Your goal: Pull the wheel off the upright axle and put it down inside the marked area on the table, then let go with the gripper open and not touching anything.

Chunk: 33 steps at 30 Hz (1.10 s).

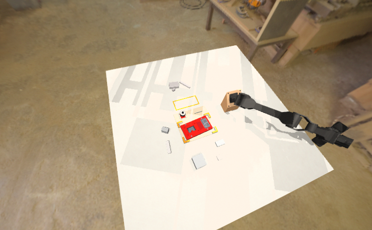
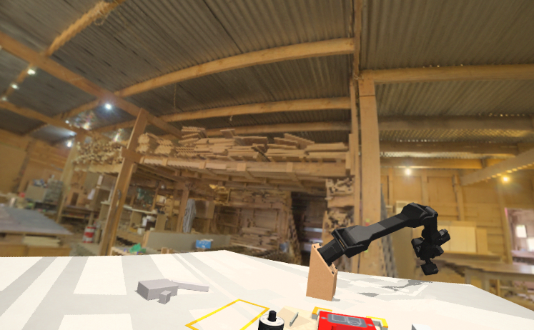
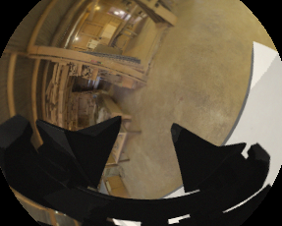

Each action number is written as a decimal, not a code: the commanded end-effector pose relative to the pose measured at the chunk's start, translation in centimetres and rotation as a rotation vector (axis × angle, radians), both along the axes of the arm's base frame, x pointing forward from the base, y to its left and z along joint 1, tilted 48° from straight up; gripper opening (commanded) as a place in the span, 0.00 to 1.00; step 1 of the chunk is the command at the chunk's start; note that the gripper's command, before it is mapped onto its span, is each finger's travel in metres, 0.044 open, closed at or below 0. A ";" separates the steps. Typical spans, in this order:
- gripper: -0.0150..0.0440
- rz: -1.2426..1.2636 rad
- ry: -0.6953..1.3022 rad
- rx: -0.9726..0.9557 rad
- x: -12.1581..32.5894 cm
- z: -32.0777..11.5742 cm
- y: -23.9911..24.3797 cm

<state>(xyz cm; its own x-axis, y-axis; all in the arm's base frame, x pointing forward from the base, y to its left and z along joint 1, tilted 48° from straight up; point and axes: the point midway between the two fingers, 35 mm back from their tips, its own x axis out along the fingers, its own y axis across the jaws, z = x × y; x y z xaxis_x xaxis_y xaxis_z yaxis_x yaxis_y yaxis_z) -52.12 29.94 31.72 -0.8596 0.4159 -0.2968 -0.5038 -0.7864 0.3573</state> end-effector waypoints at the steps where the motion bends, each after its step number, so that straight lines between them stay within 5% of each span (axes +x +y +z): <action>1: 0.76 -0.071 0.026 0.014 2.6 1.4 2.9; 33: 0.76 -0.613 0.229 0.210 29.3 13.3 17.0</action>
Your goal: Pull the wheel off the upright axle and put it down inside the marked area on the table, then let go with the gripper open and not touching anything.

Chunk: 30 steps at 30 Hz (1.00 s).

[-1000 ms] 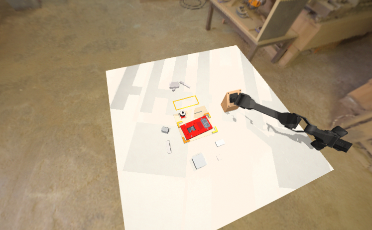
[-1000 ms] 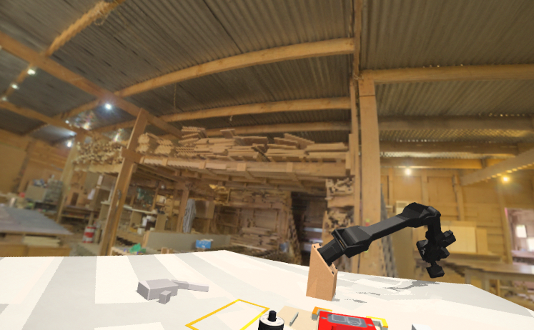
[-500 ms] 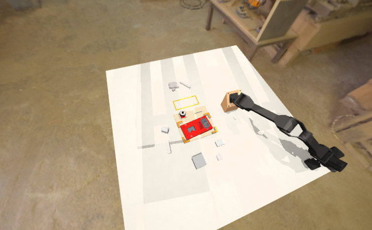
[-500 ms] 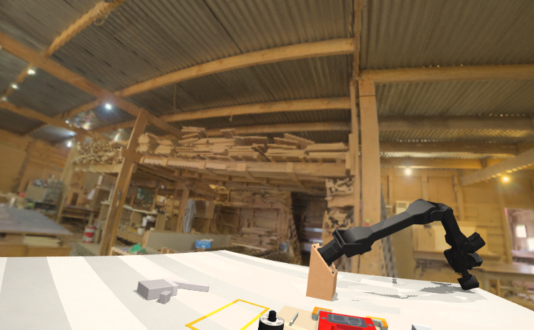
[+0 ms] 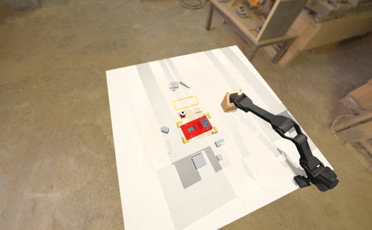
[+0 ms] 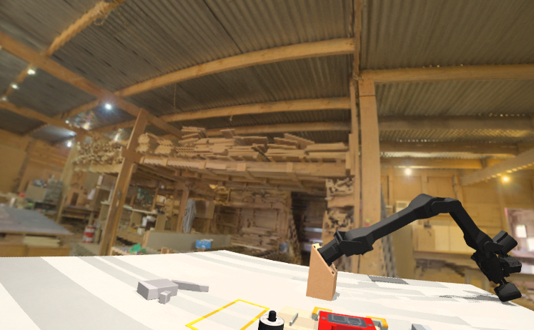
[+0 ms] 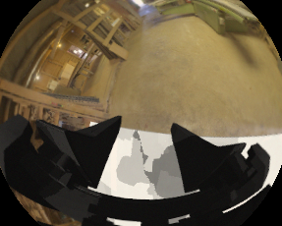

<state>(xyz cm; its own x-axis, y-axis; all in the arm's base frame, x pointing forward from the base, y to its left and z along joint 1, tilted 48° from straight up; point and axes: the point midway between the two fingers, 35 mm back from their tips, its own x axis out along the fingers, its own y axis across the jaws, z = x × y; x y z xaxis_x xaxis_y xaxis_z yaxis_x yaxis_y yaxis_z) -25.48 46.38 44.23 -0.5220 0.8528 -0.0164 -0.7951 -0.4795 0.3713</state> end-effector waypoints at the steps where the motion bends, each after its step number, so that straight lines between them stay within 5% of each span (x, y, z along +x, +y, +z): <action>1: 0.76 -0.058 0.022 0.016 3.4 0.9 0.7; 30: 0.76 -0.540 0.187 -0.071 29.6 0.5 1.4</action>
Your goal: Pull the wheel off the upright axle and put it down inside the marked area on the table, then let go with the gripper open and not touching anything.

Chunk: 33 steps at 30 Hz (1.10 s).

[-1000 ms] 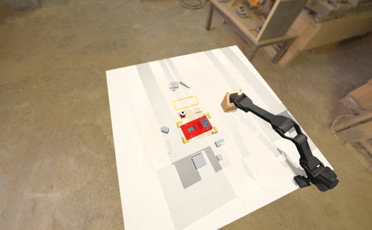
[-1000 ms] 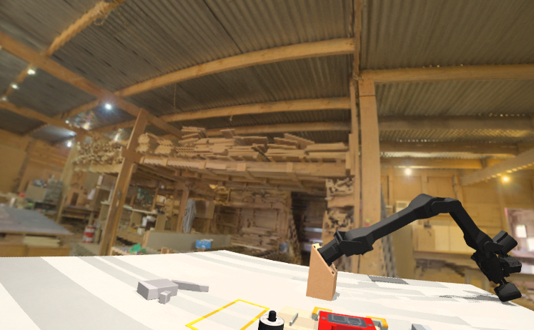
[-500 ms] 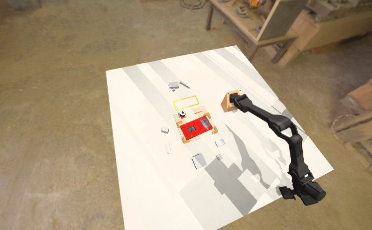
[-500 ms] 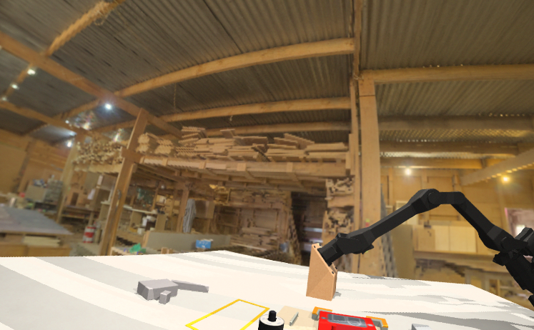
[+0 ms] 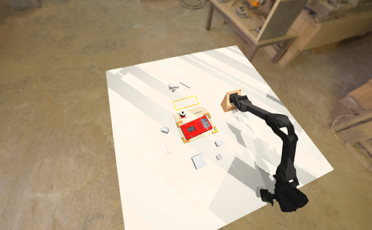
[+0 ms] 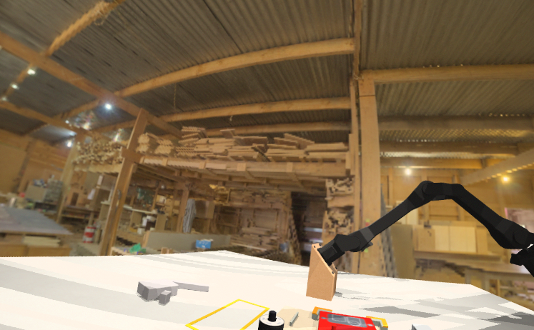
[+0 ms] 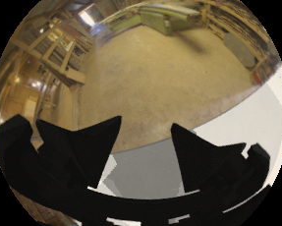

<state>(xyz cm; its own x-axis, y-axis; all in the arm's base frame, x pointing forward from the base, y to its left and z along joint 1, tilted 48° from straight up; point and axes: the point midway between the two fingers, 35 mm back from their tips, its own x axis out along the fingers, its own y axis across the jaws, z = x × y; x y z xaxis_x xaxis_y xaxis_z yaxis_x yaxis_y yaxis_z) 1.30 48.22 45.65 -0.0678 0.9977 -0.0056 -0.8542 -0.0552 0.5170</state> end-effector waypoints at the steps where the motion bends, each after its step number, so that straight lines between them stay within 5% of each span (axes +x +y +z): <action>1: 0.76 -0.077 0.044 -0.036 3.8 -1.2 -0.6; 33: 0.76 -0.725 0.519 -0.172 32.3 -12.1 -11.3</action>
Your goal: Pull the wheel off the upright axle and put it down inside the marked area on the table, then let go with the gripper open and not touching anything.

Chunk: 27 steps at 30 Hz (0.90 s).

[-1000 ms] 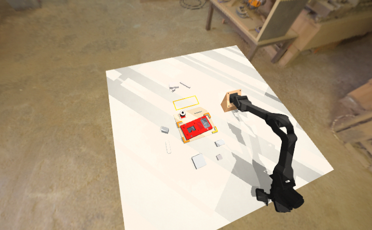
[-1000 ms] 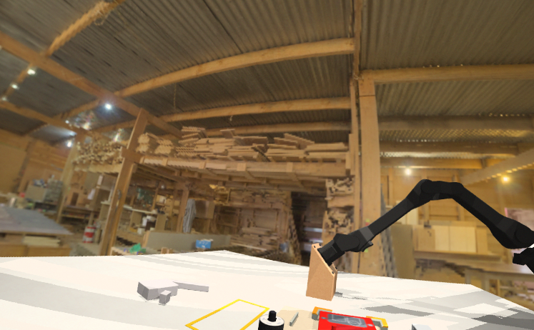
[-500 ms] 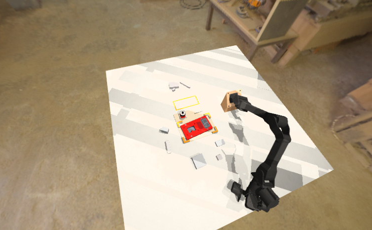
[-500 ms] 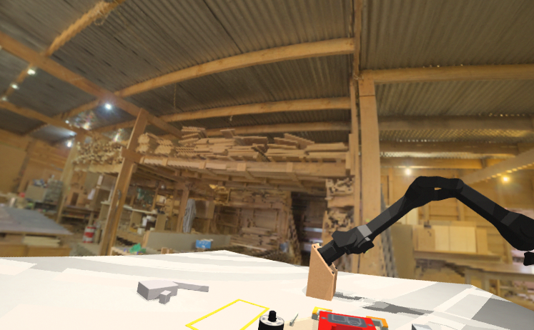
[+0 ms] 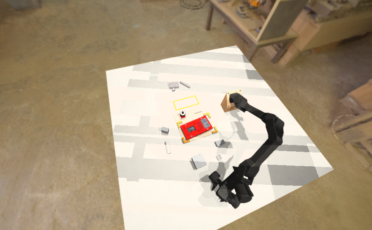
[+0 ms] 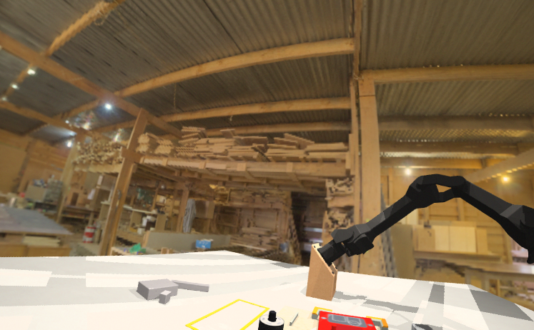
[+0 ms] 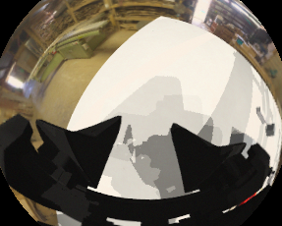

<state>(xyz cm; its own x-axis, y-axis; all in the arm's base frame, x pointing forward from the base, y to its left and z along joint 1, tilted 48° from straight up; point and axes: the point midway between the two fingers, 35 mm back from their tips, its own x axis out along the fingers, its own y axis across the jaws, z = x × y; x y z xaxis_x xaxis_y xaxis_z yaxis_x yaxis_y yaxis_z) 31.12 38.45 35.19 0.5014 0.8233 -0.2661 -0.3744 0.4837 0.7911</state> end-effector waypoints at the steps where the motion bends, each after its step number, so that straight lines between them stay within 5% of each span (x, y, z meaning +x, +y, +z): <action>1: 0.76 -0.078 0.056 -0.029 3.2 -2.2 -2.0; 27: 0.76 -0.379 0.630 -0.262 13.2 -20.6 -20.2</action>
<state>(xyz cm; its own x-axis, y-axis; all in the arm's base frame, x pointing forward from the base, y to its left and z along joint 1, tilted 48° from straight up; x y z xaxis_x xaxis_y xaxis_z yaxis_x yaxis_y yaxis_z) 44.11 20.82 17.15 0.4751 0.5206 -0.7094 0.2571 0.6889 0.6777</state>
